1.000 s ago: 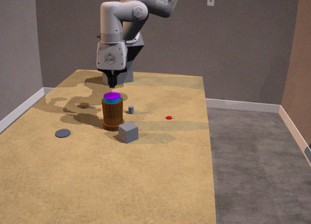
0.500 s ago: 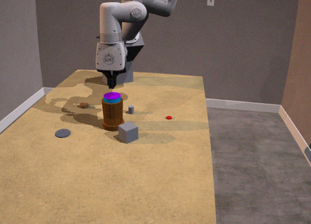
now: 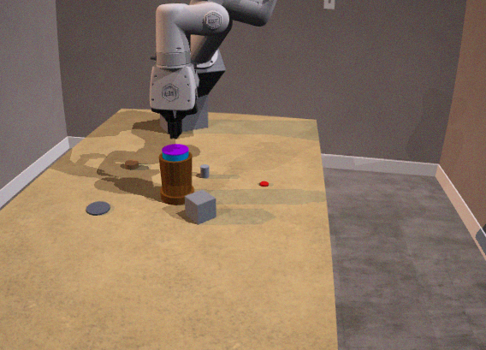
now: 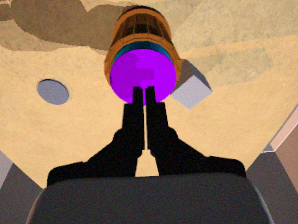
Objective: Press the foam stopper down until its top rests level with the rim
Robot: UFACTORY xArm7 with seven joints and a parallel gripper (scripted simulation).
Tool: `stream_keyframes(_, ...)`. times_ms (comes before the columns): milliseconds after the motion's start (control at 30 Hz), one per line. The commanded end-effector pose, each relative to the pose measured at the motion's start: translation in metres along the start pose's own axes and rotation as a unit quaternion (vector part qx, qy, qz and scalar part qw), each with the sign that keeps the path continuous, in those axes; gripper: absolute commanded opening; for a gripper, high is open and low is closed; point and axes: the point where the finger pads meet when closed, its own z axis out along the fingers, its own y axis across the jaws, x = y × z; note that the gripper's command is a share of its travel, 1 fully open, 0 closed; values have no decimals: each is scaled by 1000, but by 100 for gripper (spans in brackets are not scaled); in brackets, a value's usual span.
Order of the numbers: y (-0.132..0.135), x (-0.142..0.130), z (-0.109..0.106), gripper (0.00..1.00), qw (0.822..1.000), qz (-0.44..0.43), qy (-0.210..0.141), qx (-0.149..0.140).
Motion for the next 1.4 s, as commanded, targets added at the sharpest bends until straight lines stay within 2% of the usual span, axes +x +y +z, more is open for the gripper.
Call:
stream_keyframes(0, 0, -1, 0, 0, 1000, 0, -1, 0)
stream_keyframes(1033, -1, -2, 2, 0, 1000, 0, -2, 0)
stream_keyframes(1167, -1, -2, 4, 0, 1000, 0, -2, 0)
stream_keyframes(1367, -1, -2, 21, 0, 1000, 0, -2, 0)
